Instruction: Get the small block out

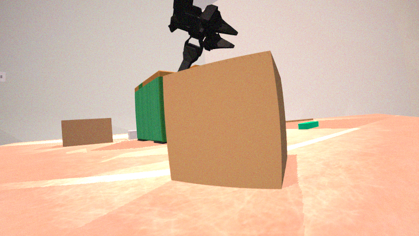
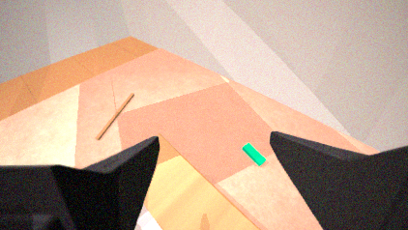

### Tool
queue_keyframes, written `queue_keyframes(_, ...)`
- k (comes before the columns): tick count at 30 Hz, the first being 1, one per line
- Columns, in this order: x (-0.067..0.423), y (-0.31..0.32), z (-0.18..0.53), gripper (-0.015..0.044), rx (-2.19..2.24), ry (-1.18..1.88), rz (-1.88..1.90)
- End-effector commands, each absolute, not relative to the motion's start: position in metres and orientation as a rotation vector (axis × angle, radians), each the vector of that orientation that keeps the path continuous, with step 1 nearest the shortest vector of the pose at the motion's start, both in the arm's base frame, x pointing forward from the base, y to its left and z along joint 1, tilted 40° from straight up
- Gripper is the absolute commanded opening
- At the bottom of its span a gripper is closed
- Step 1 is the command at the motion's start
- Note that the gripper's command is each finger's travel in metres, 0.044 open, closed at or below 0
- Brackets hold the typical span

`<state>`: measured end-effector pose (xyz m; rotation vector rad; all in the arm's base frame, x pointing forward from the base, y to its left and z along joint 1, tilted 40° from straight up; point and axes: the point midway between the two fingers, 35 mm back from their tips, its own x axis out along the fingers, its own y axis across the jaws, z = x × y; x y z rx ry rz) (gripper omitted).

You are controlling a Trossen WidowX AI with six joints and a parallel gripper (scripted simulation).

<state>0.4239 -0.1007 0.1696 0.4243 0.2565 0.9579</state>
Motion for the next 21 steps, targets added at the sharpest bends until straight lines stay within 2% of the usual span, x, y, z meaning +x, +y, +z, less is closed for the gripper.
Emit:
queue_keyframes(1,0.424,-0.101,0.168,0.0400,0.411,0.261,0.954)
queue_keyframes(5,0.420,-0.118,0.128,0.0400,0.104,0.381,0.911)
queue_keyframes(10,0.389,-0.136,0.083,0.0400,-0.388,0.605,1.016)
queue_keyframes(14,0.383,-0.140,0.064,0.0400,-0.516,0.658,1.072)
queue_keyframes(21,0.335,-0.114,0.058,0.0400,-0.654,0.712,1.497)
